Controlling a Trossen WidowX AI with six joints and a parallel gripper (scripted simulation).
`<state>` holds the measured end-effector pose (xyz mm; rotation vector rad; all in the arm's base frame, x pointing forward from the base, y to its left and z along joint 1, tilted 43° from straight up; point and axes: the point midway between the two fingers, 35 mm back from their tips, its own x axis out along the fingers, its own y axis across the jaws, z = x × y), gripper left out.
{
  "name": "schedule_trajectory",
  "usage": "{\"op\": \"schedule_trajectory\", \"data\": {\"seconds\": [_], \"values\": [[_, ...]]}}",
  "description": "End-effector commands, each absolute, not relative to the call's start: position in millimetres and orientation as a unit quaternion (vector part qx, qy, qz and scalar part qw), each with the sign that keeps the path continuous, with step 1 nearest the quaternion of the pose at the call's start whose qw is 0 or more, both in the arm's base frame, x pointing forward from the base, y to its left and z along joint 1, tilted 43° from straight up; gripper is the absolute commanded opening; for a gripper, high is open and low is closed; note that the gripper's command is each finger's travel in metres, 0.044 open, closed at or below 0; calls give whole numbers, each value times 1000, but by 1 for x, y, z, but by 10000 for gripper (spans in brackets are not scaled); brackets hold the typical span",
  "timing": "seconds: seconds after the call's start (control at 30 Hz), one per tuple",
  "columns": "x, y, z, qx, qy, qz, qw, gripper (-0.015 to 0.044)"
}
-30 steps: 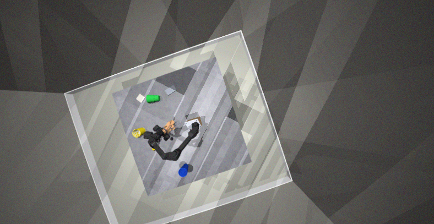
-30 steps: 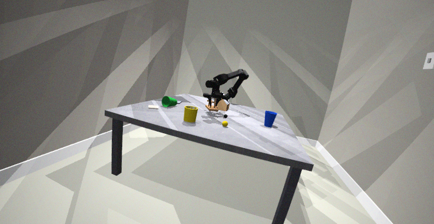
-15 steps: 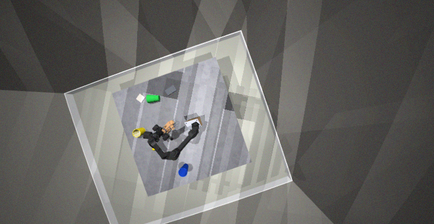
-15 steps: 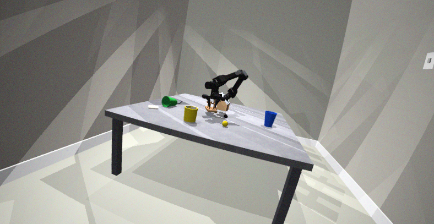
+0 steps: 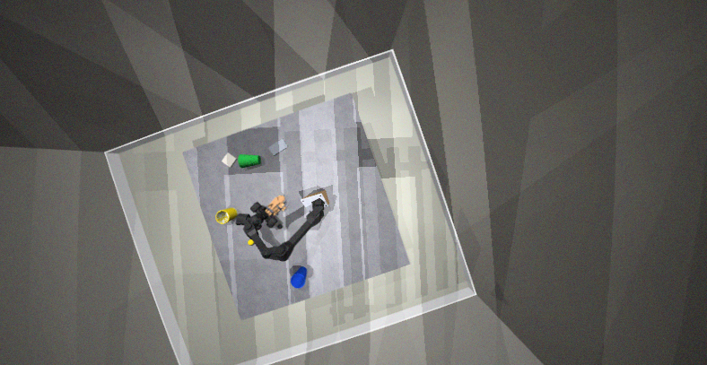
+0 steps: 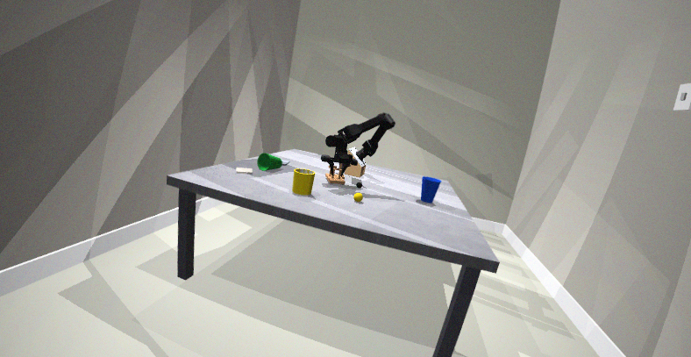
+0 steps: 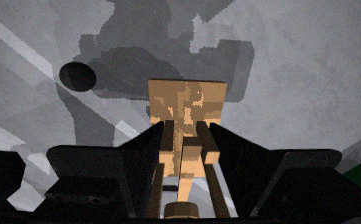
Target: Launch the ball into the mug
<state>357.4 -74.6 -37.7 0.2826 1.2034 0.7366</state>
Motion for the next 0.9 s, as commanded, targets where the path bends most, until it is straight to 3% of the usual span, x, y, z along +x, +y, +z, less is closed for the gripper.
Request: {"op": "schedule_trajectory", "data": {"seconds": [0.0, 0.33, 0.87], "values": [[357, -72, -42, 134, 551, 335, 752, 0], [359, -69, -44, 130, 551, 338, 752, 0], [357, -86, -28, 129, 552, 336, 752, 420]]}}
